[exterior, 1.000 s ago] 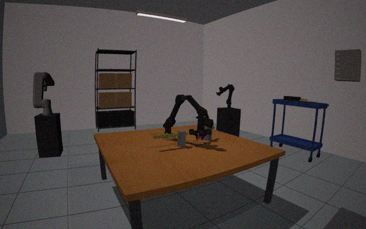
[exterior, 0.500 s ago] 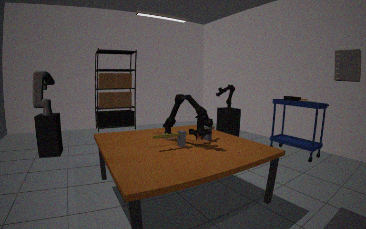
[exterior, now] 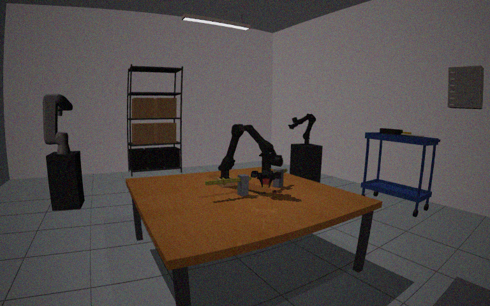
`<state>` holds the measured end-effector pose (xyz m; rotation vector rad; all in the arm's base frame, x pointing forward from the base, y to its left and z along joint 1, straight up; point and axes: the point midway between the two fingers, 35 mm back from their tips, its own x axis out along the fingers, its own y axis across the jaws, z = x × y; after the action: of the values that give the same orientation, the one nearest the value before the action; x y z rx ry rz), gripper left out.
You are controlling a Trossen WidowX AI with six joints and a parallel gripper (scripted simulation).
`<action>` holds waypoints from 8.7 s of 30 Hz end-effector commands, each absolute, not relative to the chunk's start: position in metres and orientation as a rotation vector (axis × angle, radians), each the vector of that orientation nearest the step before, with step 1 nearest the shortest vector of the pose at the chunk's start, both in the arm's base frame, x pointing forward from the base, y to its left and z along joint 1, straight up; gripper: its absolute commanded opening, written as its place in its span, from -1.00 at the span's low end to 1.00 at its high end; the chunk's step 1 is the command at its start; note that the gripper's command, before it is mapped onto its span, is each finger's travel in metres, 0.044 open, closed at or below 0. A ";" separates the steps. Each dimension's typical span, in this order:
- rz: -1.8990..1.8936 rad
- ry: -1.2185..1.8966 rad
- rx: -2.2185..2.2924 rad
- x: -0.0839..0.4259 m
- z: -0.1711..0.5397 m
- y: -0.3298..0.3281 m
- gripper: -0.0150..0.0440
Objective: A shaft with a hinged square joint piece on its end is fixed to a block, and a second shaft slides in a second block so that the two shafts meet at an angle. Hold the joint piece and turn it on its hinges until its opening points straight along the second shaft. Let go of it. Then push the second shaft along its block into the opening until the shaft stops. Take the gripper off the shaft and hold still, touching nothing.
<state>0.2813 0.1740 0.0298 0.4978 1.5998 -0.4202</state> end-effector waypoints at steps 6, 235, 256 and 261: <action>-0.541 1.496 0.580 0.280 0.033 0.168 -0.49; -0.776 1.498 0.914 0.289 0.072 0.118 1.00; -0.774 1.501 0.916 0.270 0.056 0.154 1.00; -0.774 1.501 0.916 0.270 0.048 0.155 1.00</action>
<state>0.2717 0.1546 0.0545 0.9151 1.4954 -0.7656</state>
